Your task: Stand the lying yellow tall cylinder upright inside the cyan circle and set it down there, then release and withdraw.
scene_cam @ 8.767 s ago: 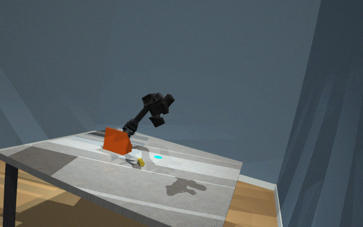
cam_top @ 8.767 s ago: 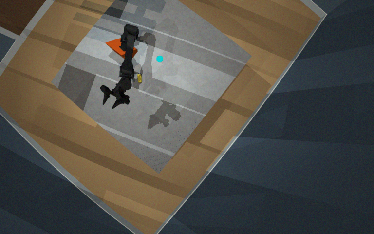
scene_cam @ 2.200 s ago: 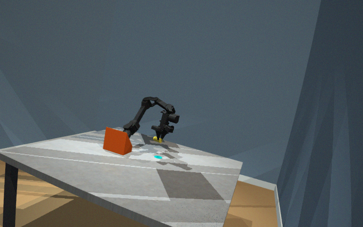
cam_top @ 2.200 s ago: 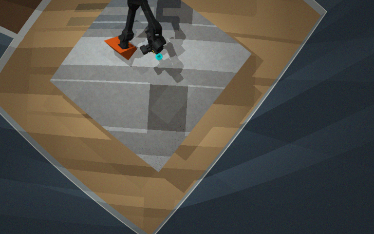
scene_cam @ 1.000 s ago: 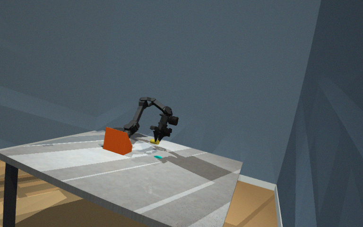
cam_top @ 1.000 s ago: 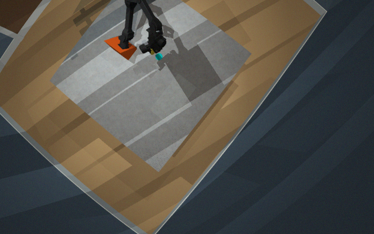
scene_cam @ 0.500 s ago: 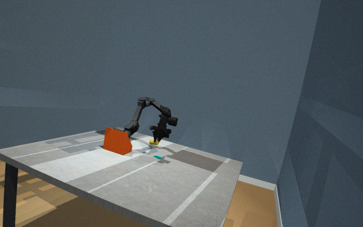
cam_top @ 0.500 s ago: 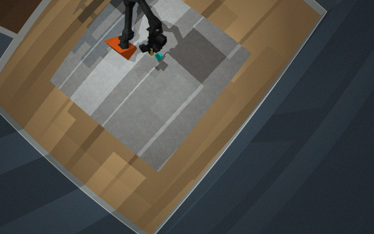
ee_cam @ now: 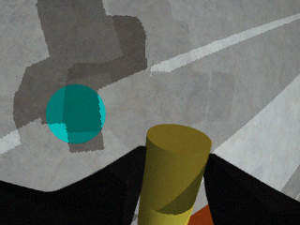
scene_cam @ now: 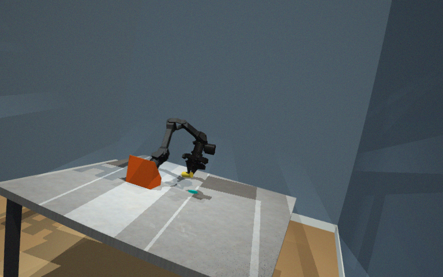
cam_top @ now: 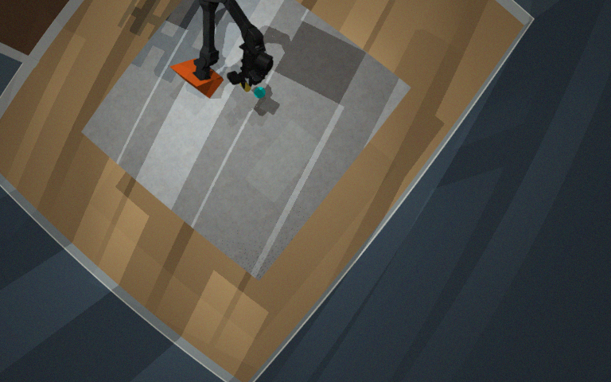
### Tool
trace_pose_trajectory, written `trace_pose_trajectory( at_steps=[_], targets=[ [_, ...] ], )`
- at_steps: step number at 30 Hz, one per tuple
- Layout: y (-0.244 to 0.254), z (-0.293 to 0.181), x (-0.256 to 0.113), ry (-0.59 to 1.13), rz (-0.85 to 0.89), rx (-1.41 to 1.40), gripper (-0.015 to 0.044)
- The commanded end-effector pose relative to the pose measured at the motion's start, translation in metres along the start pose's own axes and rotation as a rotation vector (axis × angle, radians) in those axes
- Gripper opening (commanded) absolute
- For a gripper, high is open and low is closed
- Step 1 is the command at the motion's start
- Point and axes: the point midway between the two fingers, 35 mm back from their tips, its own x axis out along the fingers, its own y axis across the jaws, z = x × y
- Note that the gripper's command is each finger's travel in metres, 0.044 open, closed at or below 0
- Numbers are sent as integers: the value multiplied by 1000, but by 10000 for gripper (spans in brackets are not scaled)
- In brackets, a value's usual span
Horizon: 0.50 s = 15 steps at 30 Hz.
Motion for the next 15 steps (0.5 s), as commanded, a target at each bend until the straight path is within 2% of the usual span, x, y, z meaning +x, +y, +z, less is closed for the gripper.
trace_pose_trajectory(
  at_steps=[1,15],
  targets=[
    [0,0,0,-25,-15,-2,105],
    [-1,0,3,-100,-62,-2,105]
  ],
)
